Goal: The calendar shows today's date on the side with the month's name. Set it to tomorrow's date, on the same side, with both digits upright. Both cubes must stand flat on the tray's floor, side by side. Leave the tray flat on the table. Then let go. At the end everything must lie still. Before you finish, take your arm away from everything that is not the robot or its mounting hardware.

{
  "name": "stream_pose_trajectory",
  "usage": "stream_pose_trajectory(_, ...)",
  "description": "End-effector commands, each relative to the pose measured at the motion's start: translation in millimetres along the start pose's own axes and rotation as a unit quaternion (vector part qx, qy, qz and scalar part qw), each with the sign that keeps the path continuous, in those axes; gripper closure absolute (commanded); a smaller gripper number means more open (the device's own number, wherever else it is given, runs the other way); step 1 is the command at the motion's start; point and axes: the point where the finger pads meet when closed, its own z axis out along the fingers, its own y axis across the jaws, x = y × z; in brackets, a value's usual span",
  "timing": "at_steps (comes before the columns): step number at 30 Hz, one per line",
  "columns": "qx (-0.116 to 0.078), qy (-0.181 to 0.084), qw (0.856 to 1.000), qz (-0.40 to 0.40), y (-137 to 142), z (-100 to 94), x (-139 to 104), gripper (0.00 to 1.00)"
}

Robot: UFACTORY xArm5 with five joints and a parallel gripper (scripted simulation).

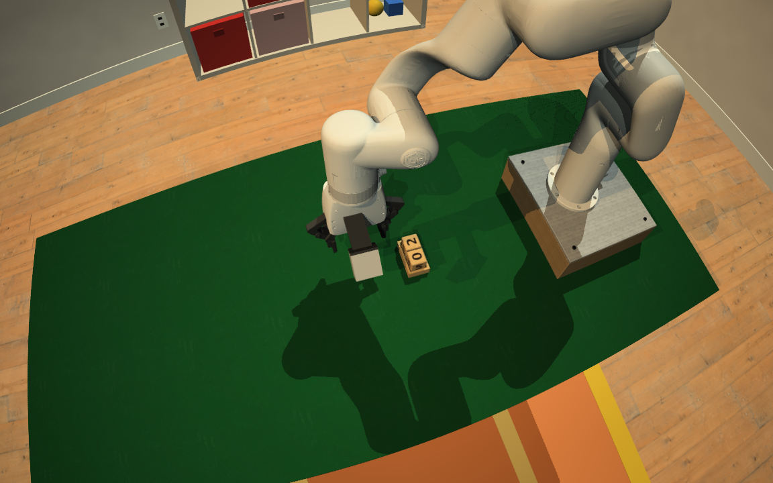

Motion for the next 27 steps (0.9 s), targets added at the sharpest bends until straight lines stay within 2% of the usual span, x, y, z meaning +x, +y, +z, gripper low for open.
stream_pose_trajectory(1, -0.001, 0.0, 1.0, 0.0, 10, -2.8, -11, 0.0)
stream_pose_trajectory(5, -0.001, 0.0, 1.0, 0.0, 18, -4.4, -22, 0.0)
stream_pose_trajectory(12, -0.001, 0.0, 1.0, 0.0, 21, -5.0, -25, 0.0)
stream_pose_trajectory(18, -0.002, 0.0, 1.0, 0.0, 35, -7.6, -43, 0.0)
stream_pose_trajectory(27, -0.002, 0.0, 1.0, 0.0, 35, -7.7, -44, 0.0)
